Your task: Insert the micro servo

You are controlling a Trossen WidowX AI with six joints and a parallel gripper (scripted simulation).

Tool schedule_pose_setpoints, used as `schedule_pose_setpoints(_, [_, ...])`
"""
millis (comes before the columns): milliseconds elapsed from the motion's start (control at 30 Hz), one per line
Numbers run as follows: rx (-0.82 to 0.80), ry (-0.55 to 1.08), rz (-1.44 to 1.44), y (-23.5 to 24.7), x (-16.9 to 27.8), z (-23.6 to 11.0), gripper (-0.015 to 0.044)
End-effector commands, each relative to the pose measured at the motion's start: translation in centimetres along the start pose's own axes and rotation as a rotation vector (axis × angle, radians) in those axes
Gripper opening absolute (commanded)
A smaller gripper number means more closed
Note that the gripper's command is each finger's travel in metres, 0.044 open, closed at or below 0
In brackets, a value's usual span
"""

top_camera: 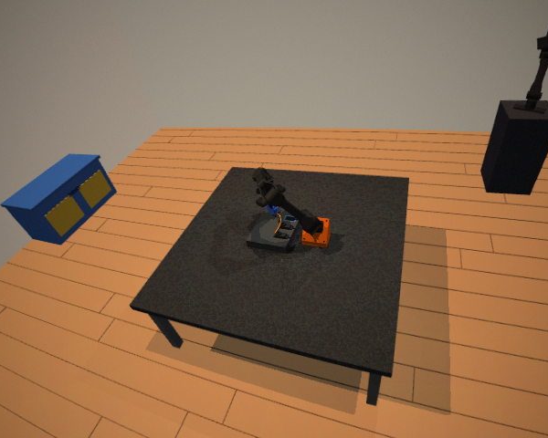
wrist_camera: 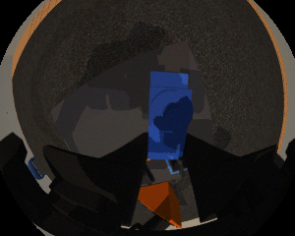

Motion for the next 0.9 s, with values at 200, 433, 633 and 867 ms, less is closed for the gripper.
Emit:
schedule_pose_setpoints(200, [0.004,0.000,-0.344,-0.1,0.0,-0.1,0.0000])
schedule_pose_setpoints(433, [0.003,0.000,-0.396,-0.1,0.0,-0.1,0.0000])
schedule_pose_setpoints(633, [0.004,0.001,-0.395,-0.3,1.4,-0.1,0.0000])
schedule_pose_setpoints(867, [0.004,0.002,-0.394,-0.8,4.5,-0.1,0.0000])
Point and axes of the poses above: the point midway between the two fingers, 35 mm back from their tips, its own z axis out along the fingers, its own y axis across the jaws, x = y × z, the point moved 9 cm from there along -z, back along the fingers, and after that the axes turned 14 degrees about -z, right-handed, at the moved point
